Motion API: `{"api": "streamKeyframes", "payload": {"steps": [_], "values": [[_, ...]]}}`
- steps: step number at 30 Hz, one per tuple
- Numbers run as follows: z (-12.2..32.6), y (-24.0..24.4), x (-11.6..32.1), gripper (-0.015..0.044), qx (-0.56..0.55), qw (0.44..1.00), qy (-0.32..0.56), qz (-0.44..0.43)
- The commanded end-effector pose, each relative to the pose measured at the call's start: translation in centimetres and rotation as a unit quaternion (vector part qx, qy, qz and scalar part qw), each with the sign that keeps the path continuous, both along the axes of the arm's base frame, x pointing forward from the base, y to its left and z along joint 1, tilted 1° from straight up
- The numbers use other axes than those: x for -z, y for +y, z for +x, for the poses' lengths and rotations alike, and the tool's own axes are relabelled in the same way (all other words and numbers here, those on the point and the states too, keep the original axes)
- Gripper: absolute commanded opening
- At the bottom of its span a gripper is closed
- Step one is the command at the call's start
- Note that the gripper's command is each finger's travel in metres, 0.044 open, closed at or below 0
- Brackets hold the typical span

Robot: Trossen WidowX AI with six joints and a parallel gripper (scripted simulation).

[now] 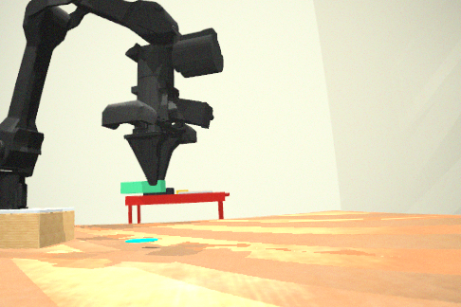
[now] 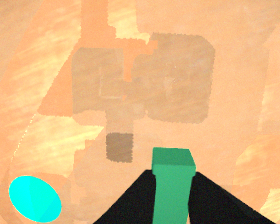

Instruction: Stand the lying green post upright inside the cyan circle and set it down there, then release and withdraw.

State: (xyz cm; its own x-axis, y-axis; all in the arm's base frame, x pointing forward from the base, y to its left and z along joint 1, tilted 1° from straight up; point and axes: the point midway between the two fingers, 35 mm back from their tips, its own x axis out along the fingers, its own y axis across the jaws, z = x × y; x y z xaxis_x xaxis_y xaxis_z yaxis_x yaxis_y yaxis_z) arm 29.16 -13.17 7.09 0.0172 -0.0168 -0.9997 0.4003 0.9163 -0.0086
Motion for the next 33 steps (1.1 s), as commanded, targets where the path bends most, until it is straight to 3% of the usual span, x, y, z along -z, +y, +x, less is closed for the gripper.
{"api": "streamKeyframes", "payload": {"steps": [1, 17, 33], "values": [[0.1, -0.1, -1.3, 0.0023, 0.003, 1.000, -0.005, -0.003], [-0.2, 0.1, -3.5, 0.0023, 0.000, 1.000, -0.001, -0.003], [-0.5, 5.2, -4.1, 0.0023, -0.168, 0.986, 0.001, -0.003]]}}
